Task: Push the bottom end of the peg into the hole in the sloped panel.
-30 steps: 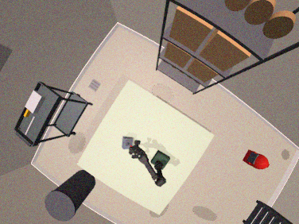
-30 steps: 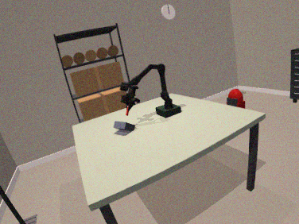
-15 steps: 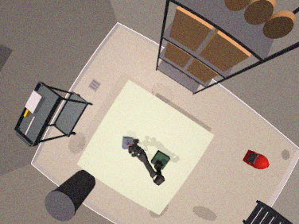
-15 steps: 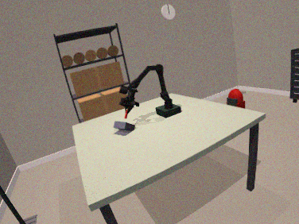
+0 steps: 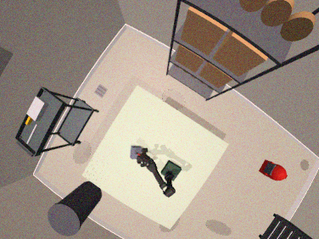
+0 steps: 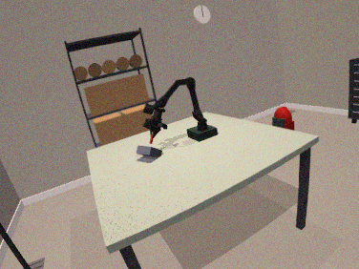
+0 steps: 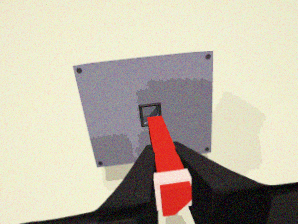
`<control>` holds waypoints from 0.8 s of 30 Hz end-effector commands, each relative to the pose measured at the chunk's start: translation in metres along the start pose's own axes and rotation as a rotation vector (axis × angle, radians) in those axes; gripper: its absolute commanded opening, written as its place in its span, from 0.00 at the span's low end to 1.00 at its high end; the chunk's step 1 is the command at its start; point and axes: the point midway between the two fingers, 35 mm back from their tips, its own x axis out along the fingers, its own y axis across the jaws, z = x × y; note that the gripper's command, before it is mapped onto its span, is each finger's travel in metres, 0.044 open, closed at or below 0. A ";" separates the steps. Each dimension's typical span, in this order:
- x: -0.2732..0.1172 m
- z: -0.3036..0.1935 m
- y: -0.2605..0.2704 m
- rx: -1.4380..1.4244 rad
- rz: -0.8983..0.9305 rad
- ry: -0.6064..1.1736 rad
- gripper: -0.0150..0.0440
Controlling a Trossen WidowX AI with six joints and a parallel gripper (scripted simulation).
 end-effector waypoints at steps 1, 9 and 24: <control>0.005 -0.002 0.001 -0.001 0.004 0.004 0.25; 0.015 -0.001 0.001 -0.001 0.004 0.002 0.25; 0.020 0.001 0.000 -0.008 0.001 -0.008 0.25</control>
